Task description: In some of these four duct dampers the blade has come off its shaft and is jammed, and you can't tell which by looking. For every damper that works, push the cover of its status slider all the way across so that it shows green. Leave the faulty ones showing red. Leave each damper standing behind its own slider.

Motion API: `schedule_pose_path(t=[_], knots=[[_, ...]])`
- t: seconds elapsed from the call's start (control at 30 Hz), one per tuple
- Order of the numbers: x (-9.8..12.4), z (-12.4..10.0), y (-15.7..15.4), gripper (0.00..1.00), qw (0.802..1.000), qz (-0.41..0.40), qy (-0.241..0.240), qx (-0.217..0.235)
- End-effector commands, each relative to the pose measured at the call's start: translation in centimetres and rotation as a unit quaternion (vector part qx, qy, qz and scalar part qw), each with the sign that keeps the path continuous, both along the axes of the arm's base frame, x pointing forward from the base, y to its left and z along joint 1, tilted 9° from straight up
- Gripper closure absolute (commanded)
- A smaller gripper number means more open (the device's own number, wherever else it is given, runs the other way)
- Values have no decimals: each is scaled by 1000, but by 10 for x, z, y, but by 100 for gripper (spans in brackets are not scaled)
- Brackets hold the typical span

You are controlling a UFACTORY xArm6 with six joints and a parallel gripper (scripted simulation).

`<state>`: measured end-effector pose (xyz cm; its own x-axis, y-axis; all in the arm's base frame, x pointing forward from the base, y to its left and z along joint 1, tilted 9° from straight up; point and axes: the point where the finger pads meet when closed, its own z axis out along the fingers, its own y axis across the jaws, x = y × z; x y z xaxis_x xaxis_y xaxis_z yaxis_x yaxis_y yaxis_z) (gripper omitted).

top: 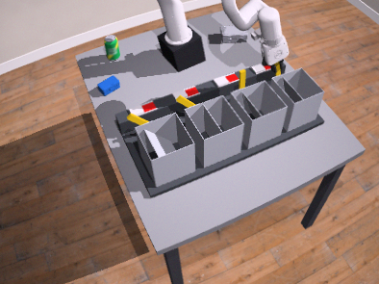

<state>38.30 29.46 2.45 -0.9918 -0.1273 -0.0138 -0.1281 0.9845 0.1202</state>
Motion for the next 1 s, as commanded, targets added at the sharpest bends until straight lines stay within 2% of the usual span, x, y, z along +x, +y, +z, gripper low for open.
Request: schedule_pose_path(t=[0.0,0.97], knots=[[1,2,4,81,1000,0,-4,-13],[-2,2,23,81,994,-2,-16,-108]])
